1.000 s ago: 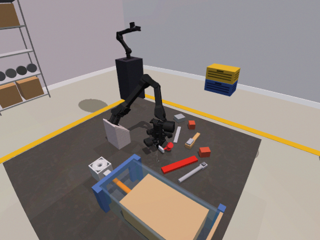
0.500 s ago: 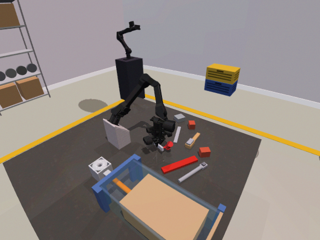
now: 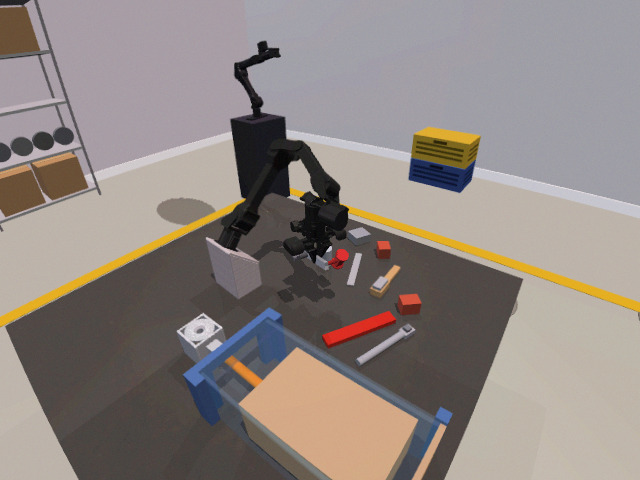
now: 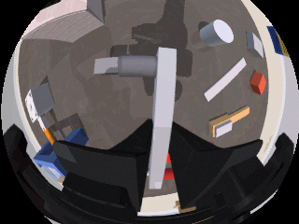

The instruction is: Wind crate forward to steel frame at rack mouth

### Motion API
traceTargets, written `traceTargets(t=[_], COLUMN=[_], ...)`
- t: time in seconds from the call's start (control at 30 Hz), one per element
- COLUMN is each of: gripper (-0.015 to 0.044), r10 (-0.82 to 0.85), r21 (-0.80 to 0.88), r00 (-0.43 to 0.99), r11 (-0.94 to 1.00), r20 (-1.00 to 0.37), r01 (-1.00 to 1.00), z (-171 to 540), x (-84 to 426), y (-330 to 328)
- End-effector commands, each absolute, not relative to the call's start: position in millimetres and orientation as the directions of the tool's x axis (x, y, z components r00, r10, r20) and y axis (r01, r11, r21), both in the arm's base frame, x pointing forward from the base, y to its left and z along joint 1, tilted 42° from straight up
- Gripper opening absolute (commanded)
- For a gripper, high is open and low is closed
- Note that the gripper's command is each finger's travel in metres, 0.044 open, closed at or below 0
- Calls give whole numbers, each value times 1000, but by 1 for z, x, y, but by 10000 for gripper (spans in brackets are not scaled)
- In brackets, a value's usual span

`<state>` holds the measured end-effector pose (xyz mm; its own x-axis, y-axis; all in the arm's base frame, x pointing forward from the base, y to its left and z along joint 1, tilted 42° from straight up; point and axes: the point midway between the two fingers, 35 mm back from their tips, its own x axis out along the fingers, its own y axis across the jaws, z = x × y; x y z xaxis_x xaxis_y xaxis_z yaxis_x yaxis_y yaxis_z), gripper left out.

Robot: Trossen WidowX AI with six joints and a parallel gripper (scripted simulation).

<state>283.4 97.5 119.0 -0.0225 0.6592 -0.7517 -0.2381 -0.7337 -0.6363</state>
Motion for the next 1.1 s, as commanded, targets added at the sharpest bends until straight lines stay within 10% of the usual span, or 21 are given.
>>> traceTargets(t=[0.0,0.43,1.07], gripper=[0,0,0], r10=[664,661,606], r21=[-644,-636,-222], r00=[-17,-26,-2], r11=[-730,-732,-295], r20=[-747,-750,-795], r01=[-228,-244,-929], z=[131,127,61], x=[280,280,311], y=[92,92,-4])
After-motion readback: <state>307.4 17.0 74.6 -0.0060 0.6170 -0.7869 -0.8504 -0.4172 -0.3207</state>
